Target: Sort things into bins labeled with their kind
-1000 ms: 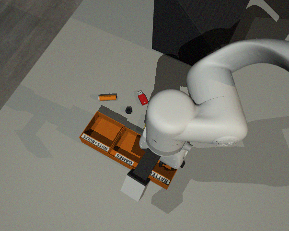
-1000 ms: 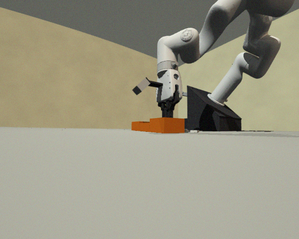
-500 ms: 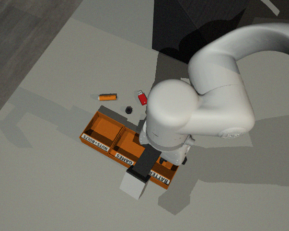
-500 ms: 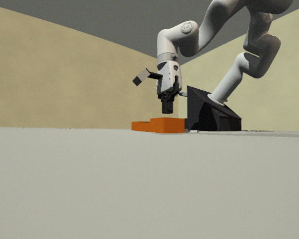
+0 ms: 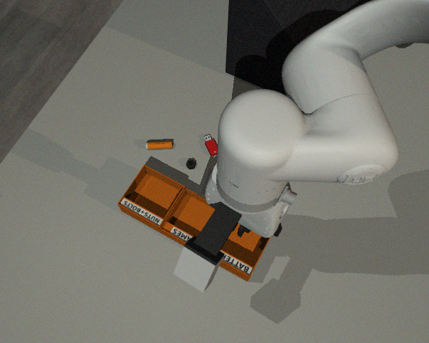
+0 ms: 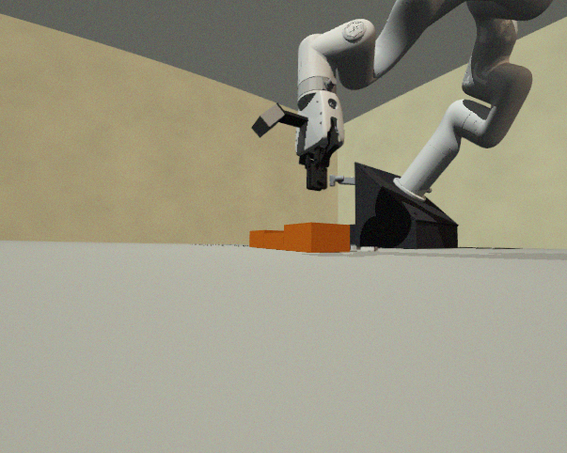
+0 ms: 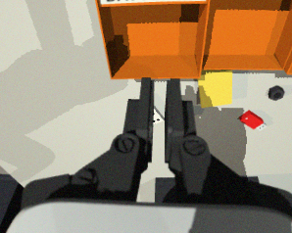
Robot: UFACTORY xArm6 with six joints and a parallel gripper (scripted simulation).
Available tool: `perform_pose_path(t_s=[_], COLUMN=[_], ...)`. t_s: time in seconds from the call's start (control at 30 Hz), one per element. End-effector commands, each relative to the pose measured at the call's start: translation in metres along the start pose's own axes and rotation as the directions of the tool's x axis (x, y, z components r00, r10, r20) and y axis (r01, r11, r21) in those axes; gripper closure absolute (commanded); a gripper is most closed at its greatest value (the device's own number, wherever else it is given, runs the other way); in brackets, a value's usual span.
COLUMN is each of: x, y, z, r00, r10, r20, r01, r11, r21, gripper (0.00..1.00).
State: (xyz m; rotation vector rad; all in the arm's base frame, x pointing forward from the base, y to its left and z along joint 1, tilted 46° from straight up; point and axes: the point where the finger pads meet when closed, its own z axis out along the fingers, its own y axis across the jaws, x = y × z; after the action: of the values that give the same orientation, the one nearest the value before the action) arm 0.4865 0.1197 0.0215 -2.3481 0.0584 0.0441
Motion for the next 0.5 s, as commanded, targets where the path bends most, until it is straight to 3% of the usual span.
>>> perform_pose_path(t_s=[0.0,0.2,0.47], x=[0.000,0.000,0.000], y=[-0.001,-0.001,-0.001], z=[-0.039,-0.088,-0.089], r00=[1.000,1.000,1.000], r10=[0.000,-0.001,-0.001], r20=[0.001,0.001,0.001], r01=[0.000,0.001,0.001], r11=[1.000,1.000,1.000], r21=[0.001,0.001,0.001], gripper=[0.93,0.93,0.93])
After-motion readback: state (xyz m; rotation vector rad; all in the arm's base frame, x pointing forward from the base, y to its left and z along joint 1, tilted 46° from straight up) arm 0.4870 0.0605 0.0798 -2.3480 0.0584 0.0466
